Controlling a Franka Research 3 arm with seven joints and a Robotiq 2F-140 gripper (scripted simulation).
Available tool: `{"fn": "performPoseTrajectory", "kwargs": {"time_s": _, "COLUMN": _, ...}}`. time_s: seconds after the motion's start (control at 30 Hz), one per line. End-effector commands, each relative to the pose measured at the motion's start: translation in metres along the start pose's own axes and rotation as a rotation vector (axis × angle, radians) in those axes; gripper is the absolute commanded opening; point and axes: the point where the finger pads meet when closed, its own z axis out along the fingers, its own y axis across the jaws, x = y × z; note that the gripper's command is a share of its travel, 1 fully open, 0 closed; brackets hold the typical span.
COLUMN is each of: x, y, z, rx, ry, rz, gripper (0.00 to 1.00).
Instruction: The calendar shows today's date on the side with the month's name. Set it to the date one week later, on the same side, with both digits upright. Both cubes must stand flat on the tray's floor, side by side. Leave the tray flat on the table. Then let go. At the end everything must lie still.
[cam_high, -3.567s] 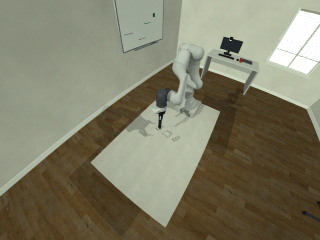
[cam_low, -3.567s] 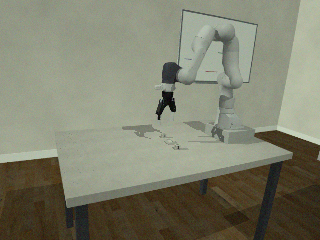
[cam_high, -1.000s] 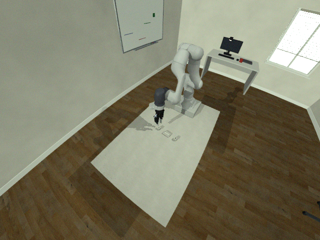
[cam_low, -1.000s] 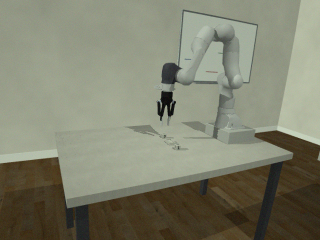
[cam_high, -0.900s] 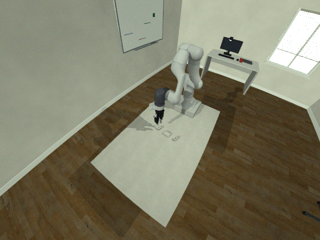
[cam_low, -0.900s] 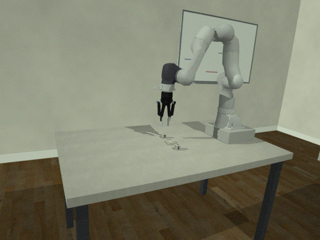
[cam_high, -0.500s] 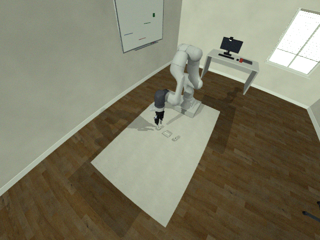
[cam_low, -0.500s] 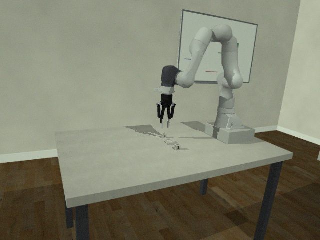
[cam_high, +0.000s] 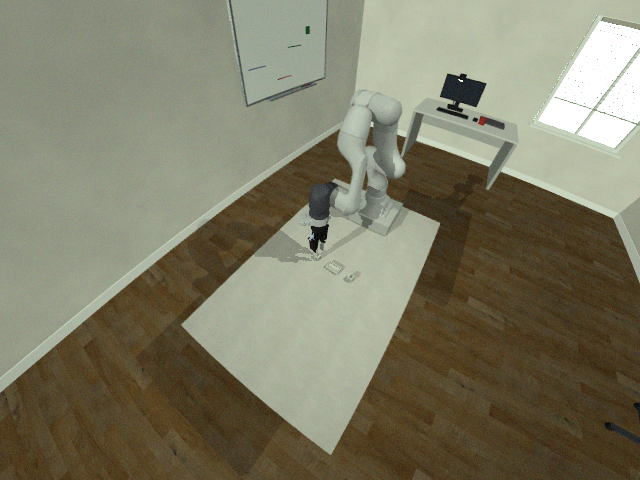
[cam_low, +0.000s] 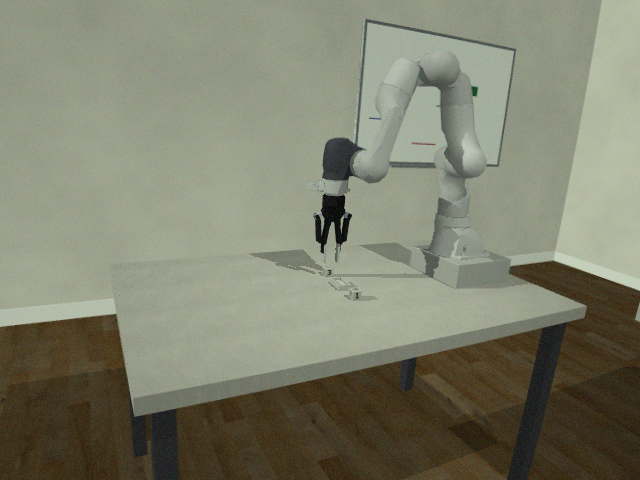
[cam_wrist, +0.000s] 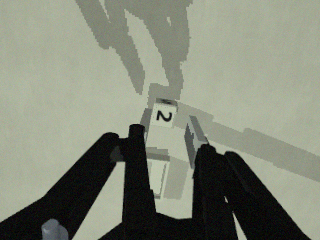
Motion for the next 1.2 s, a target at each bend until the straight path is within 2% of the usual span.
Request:
{"fn": "performPoseTrajectory", "kwargs": {"time_s": 0.0, "x": 0.0009, "y": -0.0045, "z": 0.0028, "rx": 0.013, "ry": 0.003, "rz": 0.006, "gripper": 0.28}}
{"fn": "performPoseTrajectory", "kwargs": {"time_s": 0.43, "x": 0.001, "y": -0.0046, "z": 0.0094, "rx": 0.013, "ry": 0.003, "rz": 0.006, "gripper": 0.28}}
{"fn": "performPoseTrajectory", "kwargs": {"time_s": 1.17, "x": 0.001, "y": -0.0046, "z": 0.0099, "rx": 0.013, "ry": 0.003, "rz": 0.006, "gripper": 0.28}}
